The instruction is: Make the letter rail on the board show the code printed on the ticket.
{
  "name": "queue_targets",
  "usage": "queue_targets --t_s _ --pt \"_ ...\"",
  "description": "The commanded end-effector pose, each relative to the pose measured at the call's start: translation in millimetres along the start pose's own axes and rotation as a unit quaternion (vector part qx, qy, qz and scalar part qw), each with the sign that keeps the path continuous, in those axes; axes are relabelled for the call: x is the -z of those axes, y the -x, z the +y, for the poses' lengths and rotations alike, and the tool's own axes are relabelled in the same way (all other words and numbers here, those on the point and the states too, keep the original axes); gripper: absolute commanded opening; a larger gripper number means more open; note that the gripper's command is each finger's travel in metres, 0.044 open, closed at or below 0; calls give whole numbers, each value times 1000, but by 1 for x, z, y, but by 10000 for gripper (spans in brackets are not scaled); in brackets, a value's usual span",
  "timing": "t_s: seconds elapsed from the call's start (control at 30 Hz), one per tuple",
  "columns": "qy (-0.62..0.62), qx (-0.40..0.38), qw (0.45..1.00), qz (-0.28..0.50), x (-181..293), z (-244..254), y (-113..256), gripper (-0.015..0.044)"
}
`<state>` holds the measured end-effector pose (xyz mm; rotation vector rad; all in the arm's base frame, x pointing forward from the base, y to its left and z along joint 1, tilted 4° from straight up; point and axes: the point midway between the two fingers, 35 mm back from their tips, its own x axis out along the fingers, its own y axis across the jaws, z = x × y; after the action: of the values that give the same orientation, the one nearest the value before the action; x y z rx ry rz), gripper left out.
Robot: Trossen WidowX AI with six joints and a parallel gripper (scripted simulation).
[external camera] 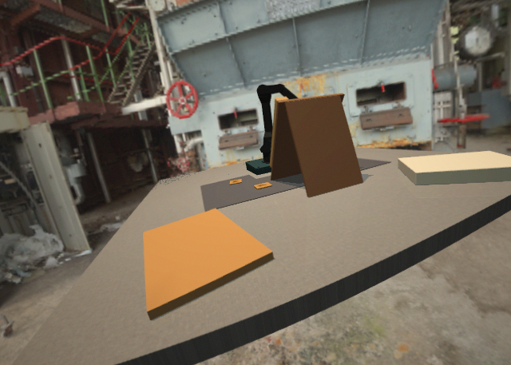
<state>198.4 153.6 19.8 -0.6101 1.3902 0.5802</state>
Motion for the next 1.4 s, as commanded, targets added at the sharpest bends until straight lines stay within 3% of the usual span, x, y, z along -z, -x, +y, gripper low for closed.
queue_targets --t_s 0.0,0.67,1.23,1.37 --pt "2 1 1000 3 1 0 -3 340" --pt "2 1 1000 3 1 0 -3 340" --pt "2 1 1000 3 1 0 -3 227" --pt "2 1 1000 3 1 0 1 122"
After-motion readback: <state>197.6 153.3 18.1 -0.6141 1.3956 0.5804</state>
